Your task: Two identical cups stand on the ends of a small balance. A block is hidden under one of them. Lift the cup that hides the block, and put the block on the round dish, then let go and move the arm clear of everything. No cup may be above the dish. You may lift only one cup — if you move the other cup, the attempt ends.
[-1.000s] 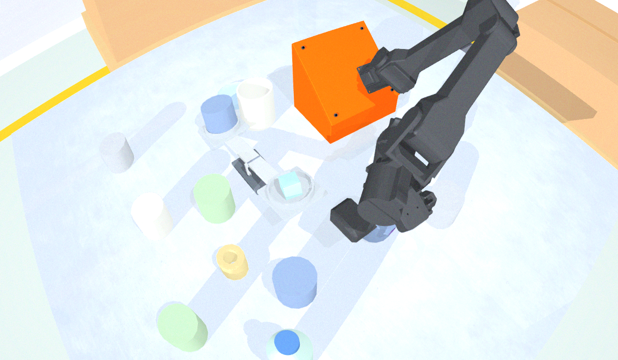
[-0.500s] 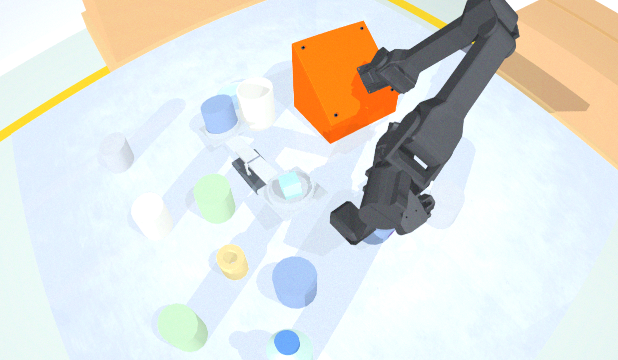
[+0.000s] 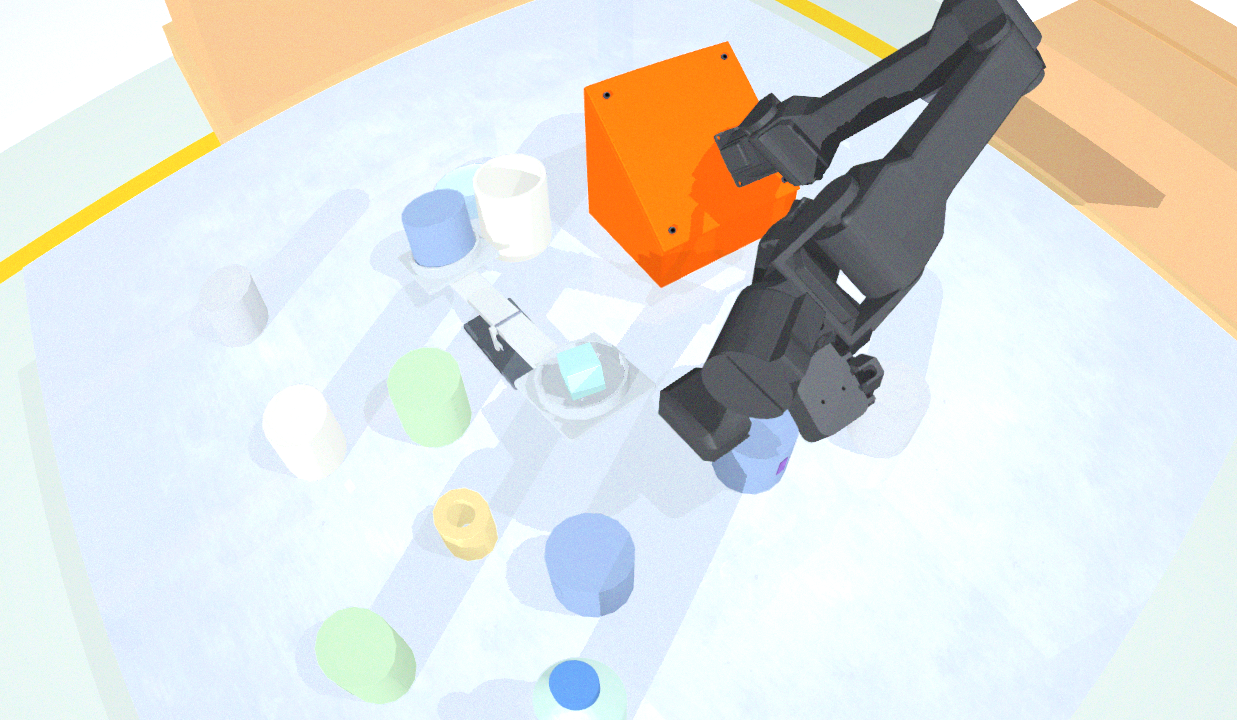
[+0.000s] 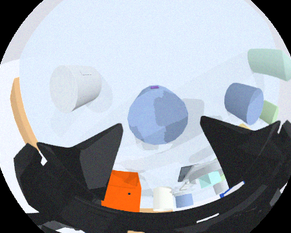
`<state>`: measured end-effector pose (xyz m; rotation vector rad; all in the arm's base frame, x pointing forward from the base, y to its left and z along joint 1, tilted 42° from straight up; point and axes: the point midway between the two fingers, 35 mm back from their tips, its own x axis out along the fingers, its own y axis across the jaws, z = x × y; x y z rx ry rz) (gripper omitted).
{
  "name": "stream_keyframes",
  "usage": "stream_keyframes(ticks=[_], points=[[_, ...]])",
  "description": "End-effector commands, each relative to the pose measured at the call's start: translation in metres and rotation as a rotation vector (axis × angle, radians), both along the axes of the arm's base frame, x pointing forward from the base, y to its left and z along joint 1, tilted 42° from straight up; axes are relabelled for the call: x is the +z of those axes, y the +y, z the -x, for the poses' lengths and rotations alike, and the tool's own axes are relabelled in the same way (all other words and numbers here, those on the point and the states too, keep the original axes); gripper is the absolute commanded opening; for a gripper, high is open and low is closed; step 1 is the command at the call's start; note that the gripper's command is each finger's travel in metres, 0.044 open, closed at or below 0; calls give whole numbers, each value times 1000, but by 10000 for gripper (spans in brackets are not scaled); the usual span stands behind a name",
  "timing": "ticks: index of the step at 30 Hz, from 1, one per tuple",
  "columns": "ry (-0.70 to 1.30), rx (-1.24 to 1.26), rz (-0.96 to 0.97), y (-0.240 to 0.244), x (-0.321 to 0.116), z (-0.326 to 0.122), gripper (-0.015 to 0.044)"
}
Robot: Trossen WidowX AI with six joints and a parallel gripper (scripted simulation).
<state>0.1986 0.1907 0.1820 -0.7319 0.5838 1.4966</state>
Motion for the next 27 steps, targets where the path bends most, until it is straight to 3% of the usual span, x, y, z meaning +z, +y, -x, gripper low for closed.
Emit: stream_keyframes(ticks=[1, 2, 9, 14, 22, 27], points=[[-1, 8, -2, -5, 6, 3, 440], [-1, 8, -2, -5, 6, 3, 440], [-10, -74, -6, -15, 10, -16, 260], [22, -98, 15, -30, 4, -34, 260], [185, -208, 14, -119, -30, -99, 260], [197, -216, 6, -128, -32, -103, 260]])
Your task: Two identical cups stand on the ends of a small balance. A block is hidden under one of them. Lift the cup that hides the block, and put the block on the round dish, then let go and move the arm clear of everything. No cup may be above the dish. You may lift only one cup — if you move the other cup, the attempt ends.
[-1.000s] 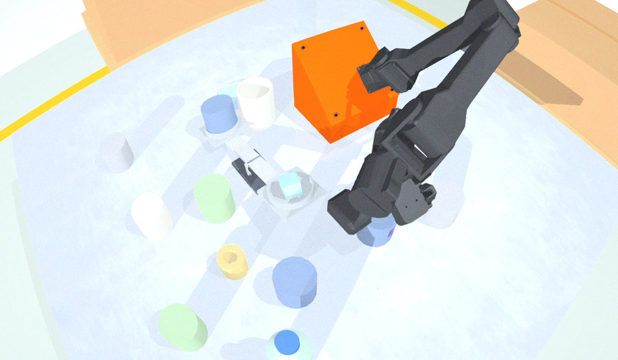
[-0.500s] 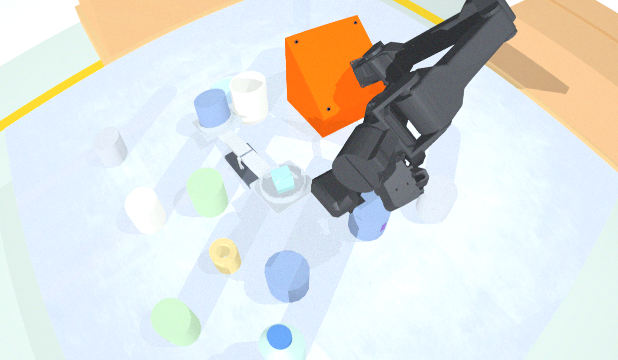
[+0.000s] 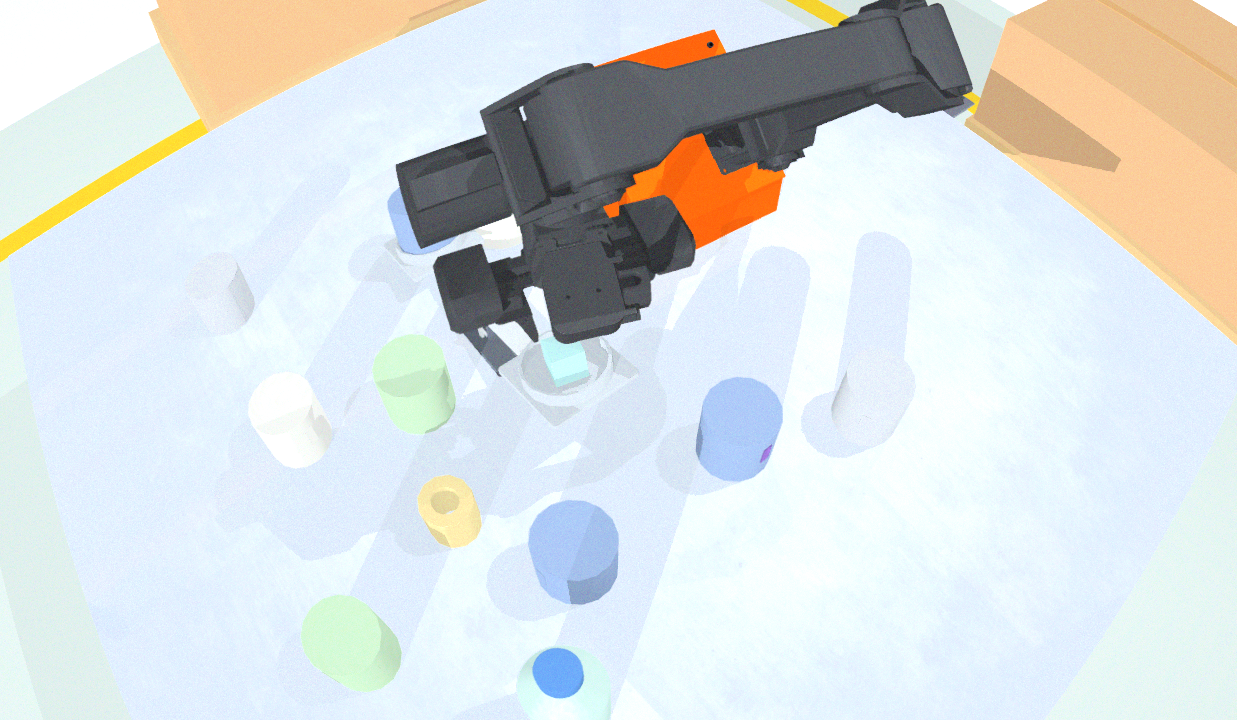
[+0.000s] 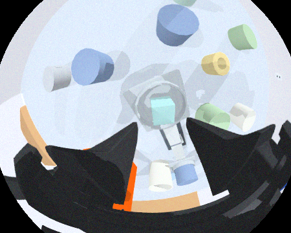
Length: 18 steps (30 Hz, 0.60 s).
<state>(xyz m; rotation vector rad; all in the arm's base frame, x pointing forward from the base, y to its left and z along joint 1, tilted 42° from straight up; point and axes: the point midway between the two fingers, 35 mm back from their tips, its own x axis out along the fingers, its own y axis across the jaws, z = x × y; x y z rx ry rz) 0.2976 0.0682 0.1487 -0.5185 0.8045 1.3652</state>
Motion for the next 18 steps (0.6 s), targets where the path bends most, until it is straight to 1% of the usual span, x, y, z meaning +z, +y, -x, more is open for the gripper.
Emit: stream_keyframes(ticks=[1, 5, 18], points=[[-2, 4, -15, -5, 1, -4, 260], [-3, 4, -15, 4, -9, -4, 260], [-3, 4, -15, 15, -22, -5, 260]])
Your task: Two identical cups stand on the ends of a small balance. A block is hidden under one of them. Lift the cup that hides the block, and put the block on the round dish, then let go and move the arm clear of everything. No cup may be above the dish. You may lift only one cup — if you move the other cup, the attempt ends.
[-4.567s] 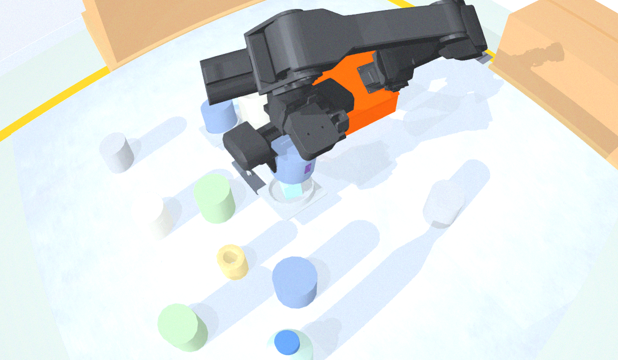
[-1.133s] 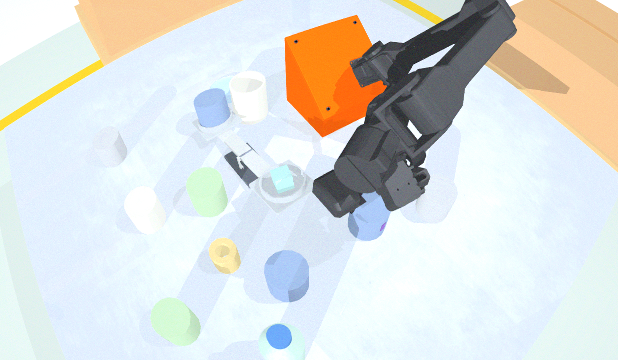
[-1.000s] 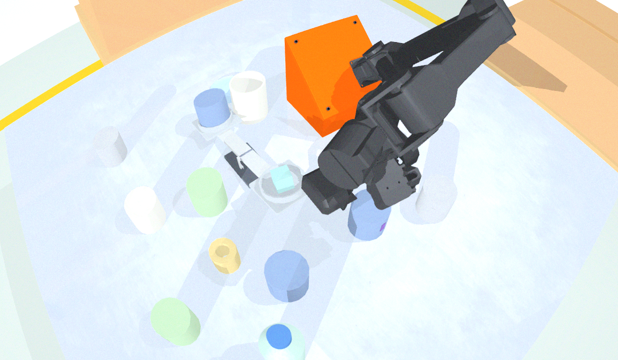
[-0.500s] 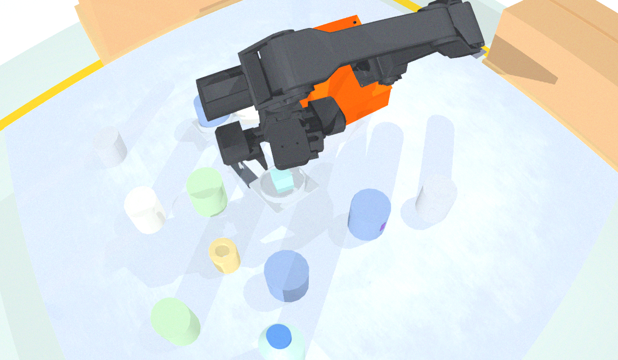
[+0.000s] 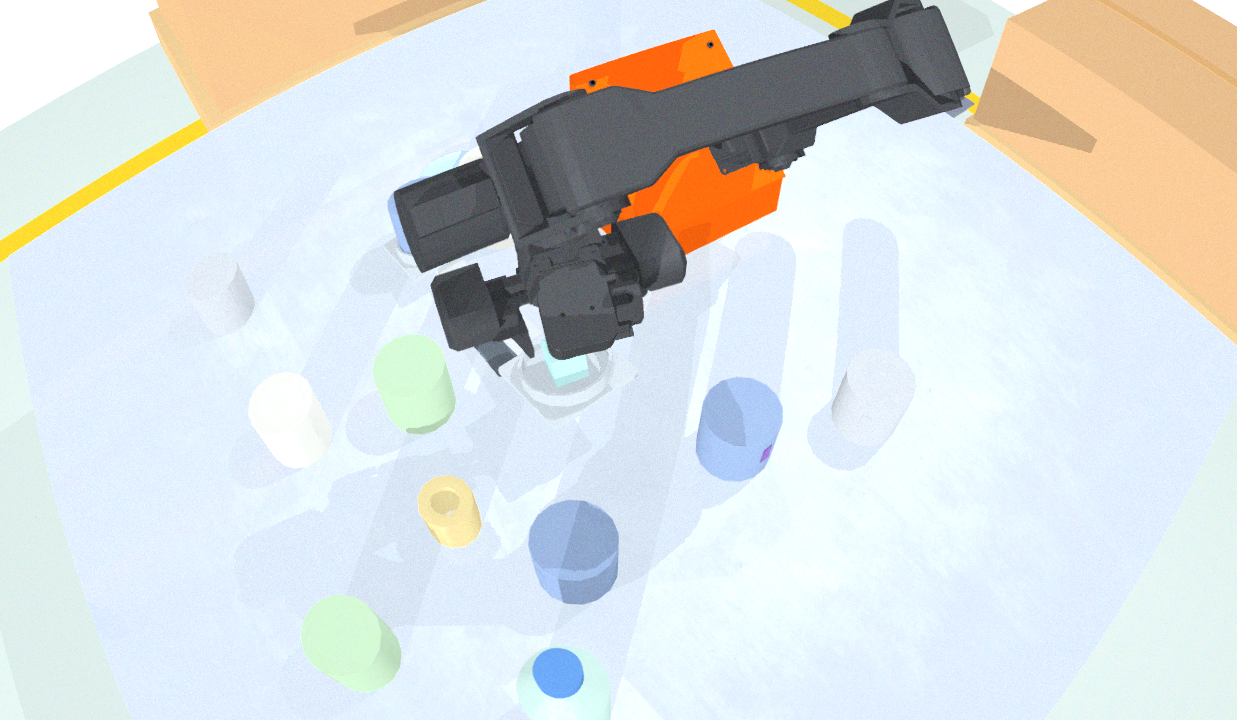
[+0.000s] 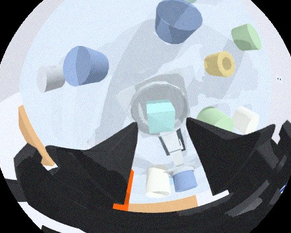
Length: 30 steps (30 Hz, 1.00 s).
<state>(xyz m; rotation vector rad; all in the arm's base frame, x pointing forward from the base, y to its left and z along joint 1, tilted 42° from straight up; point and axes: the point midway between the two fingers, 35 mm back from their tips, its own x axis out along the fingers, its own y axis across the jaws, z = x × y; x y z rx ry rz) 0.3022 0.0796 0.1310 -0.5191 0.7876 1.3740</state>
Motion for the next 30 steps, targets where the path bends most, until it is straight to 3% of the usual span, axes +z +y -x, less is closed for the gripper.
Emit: stream_keyframes(ticks=[1, 15, 19, 26, 30], points=[[6, -4, -4, 5, -5, 0, 260], [5, -4, -5, 18, -20, 1, 260], [5, -4, -5, 18, -20, 1, 155], [5, -4, -5, 18, -20, 1, 108], [5, -4, -4, 13, -14, -1, 3]])
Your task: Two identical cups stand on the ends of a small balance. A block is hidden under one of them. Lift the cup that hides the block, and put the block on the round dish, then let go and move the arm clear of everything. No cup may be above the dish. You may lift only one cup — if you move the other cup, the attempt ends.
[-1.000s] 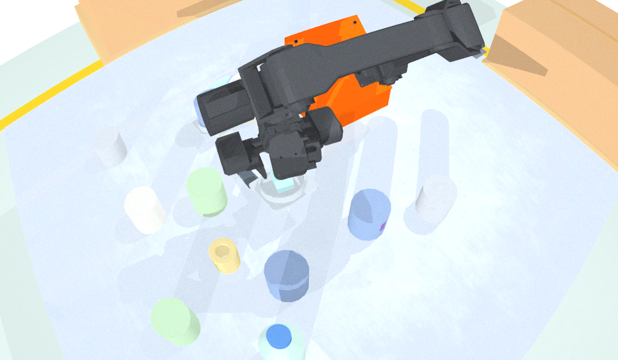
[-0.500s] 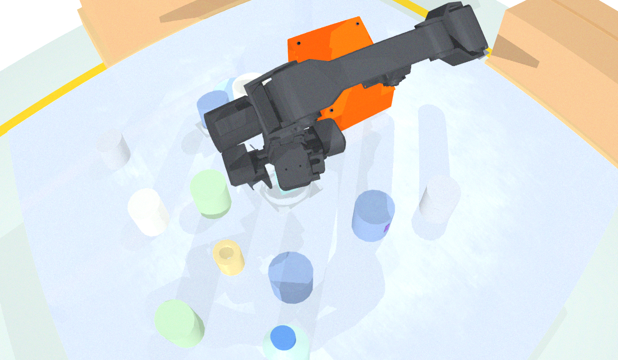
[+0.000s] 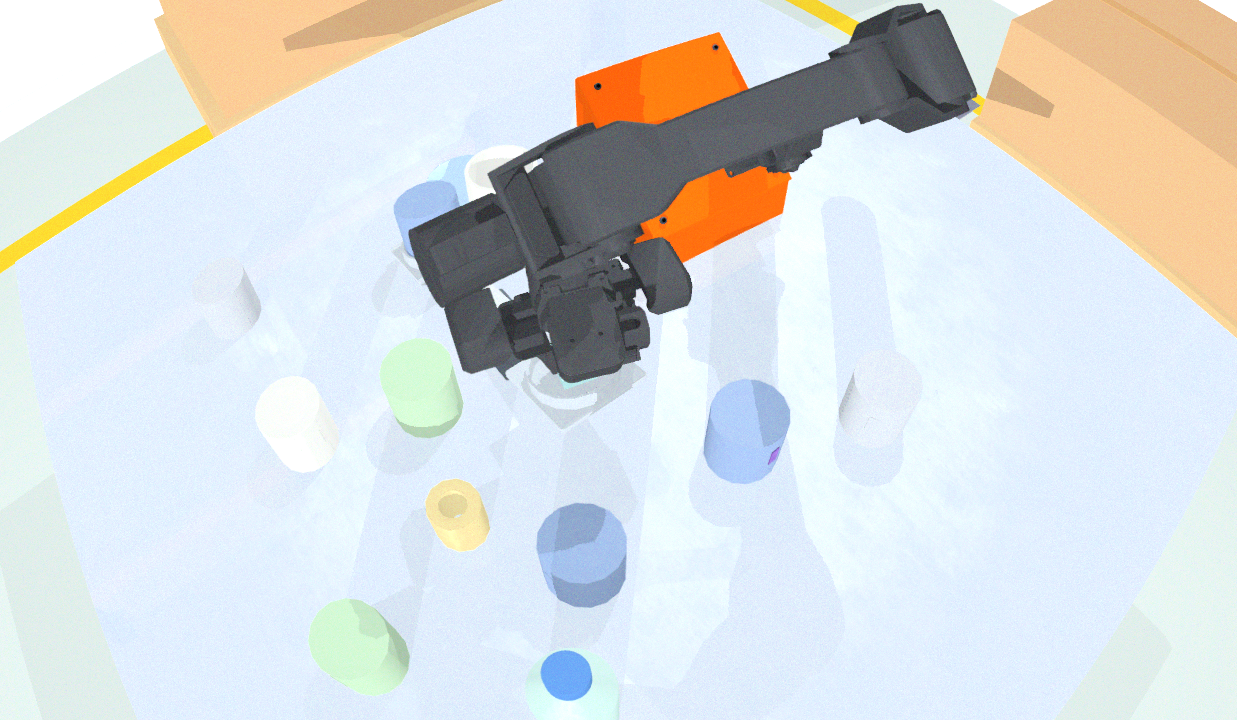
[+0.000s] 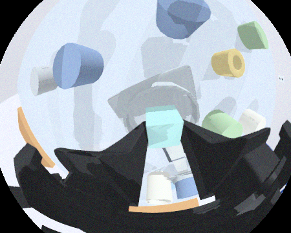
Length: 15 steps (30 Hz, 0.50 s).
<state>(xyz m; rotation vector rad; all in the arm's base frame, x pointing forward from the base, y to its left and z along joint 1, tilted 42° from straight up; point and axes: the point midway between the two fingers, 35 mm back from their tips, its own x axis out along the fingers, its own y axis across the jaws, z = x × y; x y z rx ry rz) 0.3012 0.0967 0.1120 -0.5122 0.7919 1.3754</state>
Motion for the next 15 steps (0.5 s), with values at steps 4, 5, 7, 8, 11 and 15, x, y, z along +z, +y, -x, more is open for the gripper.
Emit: stream_keyframes(ticks=[4, 5, 7, 8, 11, 15], points=[[-1, -3, 2, -19, 20, -4, 0], [-1, -3, 3, -22, 24, -4, 0], [-1, -3, 4, -29, 31, -4, 0], [-1, -3, 4, -33, 35, -4, 0], [0, -3, 4, -43, 47, -4, 0], [0, -3, 2, -57, 63, -1, 0]])
